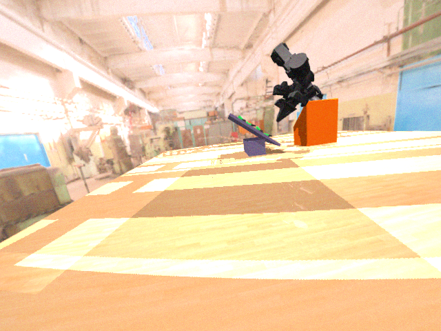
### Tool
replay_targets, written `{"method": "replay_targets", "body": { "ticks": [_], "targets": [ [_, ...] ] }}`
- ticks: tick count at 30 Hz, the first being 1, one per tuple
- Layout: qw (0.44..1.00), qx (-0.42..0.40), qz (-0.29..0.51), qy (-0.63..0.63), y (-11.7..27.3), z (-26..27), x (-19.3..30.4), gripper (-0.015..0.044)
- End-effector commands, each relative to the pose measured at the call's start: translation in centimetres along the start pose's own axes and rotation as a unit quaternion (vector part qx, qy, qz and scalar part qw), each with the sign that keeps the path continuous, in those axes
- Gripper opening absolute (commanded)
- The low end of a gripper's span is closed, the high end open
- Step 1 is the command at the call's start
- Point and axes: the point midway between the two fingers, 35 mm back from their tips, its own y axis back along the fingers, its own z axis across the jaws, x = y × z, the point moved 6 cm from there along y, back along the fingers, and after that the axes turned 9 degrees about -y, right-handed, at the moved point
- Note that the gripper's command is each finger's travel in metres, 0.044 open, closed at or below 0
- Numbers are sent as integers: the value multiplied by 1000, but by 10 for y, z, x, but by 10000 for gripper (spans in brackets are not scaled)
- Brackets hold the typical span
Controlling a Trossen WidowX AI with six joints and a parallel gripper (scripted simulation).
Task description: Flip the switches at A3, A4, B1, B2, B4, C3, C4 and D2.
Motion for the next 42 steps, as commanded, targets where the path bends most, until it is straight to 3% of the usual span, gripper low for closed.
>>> {"method": "replay_targets", "body": {
  "ticks": [1,6,42],
  "targets": [
    [1000,0,-3,-4,-9,2,4,0],
    [1000,1,-15,-4,-34,0,5,0],
    [1000,2,-16,-3,-59,-1,5,0]
  ]
}}
